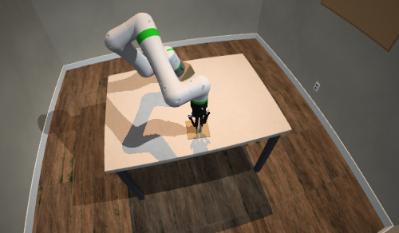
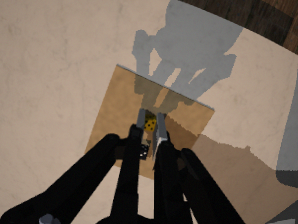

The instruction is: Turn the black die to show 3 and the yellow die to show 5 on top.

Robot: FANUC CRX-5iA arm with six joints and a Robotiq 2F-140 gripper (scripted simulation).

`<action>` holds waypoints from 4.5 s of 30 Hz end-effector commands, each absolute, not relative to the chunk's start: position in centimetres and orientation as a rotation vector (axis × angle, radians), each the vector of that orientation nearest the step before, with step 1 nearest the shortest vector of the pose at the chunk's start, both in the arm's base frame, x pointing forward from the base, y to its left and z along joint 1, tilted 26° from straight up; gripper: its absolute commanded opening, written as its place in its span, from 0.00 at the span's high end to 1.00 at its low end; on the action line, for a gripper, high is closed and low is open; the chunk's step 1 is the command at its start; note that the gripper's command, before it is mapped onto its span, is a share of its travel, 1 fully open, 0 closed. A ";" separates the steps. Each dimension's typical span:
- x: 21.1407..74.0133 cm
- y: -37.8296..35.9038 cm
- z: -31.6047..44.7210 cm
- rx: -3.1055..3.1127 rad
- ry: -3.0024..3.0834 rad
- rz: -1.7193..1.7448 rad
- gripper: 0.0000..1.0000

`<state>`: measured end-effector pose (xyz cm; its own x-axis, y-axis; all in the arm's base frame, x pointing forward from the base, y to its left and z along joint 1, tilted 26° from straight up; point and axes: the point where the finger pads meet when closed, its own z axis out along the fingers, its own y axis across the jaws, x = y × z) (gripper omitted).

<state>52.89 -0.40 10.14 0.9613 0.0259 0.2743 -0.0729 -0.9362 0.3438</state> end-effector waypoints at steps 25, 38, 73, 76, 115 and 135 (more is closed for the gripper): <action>52.9 -0.4 10.1 2.755 -0.034 0.392 0.93; 52.9 -0.4 10.1 2.755 -0.034 0.392 0.93; 53.0 -0.5 9.8 2.755 -0.034 0.392 0.93; 53.0 -0.5 9.8 2.755 -0.034 0.392 0.93; 53.0 -0.5 9.8 2.755 -0.034 0.392 0.81; 51.9 0.9 13.4 2.755 -0.034 0.392 0.81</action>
